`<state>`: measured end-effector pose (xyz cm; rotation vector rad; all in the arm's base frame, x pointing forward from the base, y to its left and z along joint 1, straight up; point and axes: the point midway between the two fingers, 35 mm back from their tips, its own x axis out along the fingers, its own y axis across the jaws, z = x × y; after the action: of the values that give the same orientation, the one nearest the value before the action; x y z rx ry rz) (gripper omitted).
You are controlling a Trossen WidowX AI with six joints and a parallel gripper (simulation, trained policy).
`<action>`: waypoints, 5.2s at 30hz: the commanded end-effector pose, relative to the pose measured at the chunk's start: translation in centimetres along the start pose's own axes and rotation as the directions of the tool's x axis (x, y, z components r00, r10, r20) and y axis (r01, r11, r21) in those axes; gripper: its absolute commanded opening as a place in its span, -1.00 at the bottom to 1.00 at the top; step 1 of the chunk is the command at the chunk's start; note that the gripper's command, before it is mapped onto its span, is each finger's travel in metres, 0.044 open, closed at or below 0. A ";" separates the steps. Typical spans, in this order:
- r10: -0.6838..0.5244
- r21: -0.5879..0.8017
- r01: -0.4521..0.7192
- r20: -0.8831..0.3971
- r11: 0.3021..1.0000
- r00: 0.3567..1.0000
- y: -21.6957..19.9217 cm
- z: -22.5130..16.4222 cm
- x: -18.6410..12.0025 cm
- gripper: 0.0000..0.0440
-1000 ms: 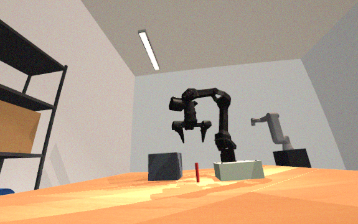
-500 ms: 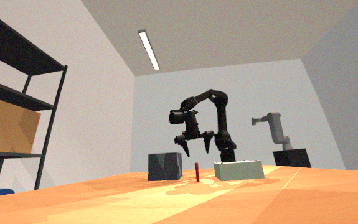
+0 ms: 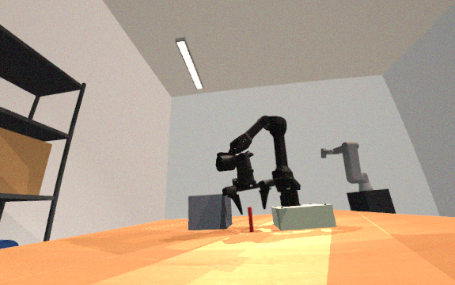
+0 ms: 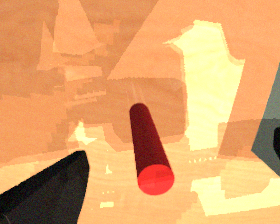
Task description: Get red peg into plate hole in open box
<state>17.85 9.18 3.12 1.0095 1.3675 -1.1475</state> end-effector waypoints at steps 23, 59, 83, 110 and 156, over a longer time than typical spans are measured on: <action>0.073 -0.034 -0.074 -0.028 0.997 0.997 2.7 -0.8 3.7 -0.99; 0.367 -0.017 -0.368 -0.054 0.930 0.929 6.8 2.0 -8.9 -1.00; 0.350 -0.004 -0.351 0.080 0.936 0.933 6.9 10.5 -13.3 -1.00; 0.270 0.014 -0.272 0.090 0.962 0.959 7.8 17.4 -11.6 -1.00; 0.191 -0.099 -0.189 0.015 0.977 0.981 11.3 21.4 -2.7 -0.45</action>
<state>33.25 -9.92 4.59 1.0289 1.2358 -0.9508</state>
